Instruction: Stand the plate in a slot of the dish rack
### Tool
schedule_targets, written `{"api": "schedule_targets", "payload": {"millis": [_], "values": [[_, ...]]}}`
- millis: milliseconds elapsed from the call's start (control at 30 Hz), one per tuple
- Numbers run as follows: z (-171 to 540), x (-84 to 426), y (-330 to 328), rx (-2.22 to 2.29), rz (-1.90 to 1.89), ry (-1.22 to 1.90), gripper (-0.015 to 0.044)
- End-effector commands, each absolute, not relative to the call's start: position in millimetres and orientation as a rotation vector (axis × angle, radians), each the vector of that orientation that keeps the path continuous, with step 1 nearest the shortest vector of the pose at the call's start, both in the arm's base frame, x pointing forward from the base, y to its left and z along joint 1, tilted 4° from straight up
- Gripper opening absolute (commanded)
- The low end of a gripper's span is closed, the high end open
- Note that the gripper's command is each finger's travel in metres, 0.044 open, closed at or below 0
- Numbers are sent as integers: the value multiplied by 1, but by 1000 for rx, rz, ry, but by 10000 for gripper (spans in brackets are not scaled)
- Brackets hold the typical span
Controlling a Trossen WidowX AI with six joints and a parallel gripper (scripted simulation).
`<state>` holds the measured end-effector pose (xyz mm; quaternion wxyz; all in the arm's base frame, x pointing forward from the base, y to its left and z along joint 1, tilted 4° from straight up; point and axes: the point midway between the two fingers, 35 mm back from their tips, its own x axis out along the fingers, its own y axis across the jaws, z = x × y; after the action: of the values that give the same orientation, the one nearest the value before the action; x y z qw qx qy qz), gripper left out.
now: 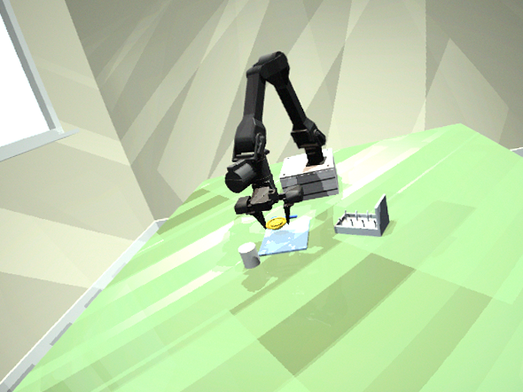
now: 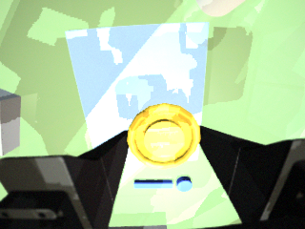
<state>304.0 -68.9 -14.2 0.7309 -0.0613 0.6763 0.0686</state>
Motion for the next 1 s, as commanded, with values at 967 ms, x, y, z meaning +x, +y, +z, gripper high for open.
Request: {"api": "schedule_targets", "payload": {"millis": [967], "values": [[137, 304, -57, -103, 113, 1481, 0]]}}
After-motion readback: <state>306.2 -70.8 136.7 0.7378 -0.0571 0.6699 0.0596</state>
